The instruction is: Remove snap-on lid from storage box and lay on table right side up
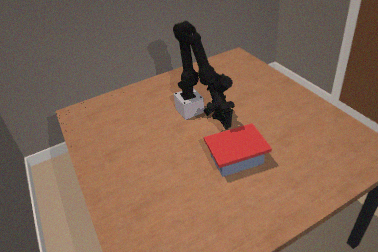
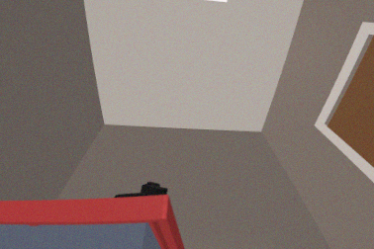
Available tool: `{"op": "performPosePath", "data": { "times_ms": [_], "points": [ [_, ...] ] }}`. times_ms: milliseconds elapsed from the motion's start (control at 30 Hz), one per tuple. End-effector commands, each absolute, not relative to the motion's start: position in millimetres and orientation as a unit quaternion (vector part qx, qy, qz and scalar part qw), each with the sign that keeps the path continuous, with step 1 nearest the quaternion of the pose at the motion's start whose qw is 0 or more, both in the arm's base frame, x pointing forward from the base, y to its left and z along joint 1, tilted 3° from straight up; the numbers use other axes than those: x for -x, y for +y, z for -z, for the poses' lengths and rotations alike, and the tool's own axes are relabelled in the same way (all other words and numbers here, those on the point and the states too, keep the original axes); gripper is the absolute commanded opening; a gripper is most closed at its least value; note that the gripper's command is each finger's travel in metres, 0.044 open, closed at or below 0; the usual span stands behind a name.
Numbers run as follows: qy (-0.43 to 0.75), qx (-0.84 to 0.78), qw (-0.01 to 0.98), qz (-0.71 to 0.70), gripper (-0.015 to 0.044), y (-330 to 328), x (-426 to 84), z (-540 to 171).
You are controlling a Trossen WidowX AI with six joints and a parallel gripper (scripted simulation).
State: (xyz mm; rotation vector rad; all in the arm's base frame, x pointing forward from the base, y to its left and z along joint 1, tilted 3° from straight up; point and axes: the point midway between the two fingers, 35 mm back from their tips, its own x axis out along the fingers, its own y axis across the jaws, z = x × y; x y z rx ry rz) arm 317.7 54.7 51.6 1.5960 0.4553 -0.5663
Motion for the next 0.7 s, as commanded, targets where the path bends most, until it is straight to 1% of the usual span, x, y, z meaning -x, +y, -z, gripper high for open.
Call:
{"op": "performPosePath", "data": {
  "times_ms": [0,367,467,667],
  "points": [
    [0.202,-0.699,0.641,0.246,0.0235,55,-324,-47],
    [0.201,-0.699,0.641,0.246,0.0235,53,-334,-36],
    [0.201,-0.699,0.641,0.246,0.0156,53,-334,-36],
    [0.201,-0.699,0.641,0.246,0.0116,53,-334,-36]
  ]
}}
